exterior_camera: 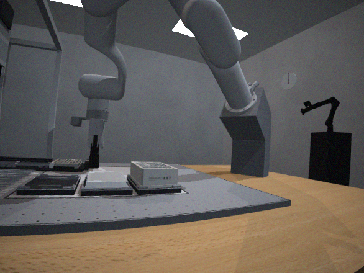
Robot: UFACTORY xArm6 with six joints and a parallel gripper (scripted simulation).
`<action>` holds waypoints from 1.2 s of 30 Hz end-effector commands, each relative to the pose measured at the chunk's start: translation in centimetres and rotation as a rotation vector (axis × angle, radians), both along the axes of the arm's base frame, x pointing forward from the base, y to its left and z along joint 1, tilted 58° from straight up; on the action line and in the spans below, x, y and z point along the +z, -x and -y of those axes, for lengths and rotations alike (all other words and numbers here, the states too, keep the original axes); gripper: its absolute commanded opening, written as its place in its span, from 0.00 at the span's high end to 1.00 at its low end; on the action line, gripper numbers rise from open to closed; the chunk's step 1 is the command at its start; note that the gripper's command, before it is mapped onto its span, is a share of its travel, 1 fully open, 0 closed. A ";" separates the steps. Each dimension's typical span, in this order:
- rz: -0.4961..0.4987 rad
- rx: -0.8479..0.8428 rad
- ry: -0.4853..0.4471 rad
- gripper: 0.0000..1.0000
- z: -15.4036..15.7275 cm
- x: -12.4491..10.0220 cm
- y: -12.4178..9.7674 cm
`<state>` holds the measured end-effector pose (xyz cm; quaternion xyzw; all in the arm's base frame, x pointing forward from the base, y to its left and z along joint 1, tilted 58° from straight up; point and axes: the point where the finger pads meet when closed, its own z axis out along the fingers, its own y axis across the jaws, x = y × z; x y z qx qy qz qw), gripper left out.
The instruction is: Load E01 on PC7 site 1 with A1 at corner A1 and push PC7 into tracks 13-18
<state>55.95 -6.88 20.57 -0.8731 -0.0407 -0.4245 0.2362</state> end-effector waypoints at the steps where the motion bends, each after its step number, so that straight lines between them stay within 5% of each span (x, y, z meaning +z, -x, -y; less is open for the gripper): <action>1: 0.001 -0.002 0.001 0.18 0.1 0.1 0.0; 36: 0.001 -0.002 0.001 0.18 0.4 -0.1 1.1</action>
